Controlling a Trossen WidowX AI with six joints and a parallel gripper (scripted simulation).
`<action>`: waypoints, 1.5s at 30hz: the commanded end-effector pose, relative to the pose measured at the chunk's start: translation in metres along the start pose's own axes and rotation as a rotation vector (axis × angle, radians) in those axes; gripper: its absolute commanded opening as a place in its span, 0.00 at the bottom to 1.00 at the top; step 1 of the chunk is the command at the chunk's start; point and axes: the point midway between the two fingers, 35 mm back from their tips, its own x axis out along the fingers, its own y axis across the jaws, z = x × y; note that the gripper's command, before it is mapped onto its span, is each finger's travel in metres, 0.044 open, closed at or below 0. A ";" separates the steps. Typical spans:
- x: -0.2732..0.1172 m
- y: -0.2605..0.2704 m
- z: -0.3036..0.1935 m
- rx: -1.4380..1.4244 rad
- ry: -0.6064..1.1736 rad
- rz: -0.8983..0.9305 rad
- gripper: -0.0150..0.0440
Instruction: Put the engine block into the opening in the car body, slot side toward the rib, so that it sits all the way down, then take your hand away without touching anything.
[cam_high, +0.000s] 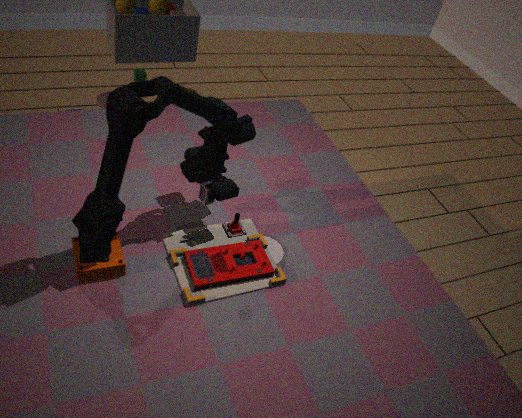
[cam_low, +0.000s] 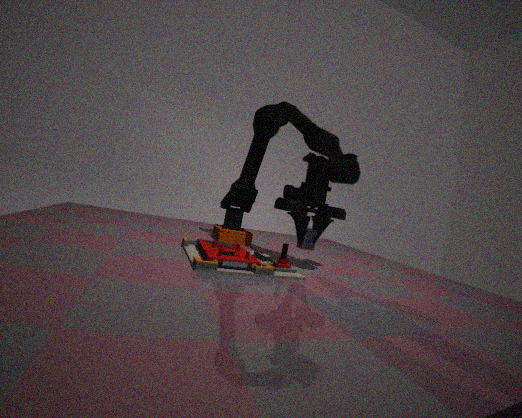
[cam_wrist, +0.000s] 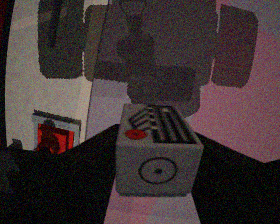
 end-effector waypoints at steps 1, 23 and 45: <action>-0.014 0.001 -0.001 -0.003 0.011 0.001 0.25; -0.082 0.006 0.008 -0.003 0.010 0.002 0.25; -0.074 0.006 0.009 0.558 0.010 -0.001 0.25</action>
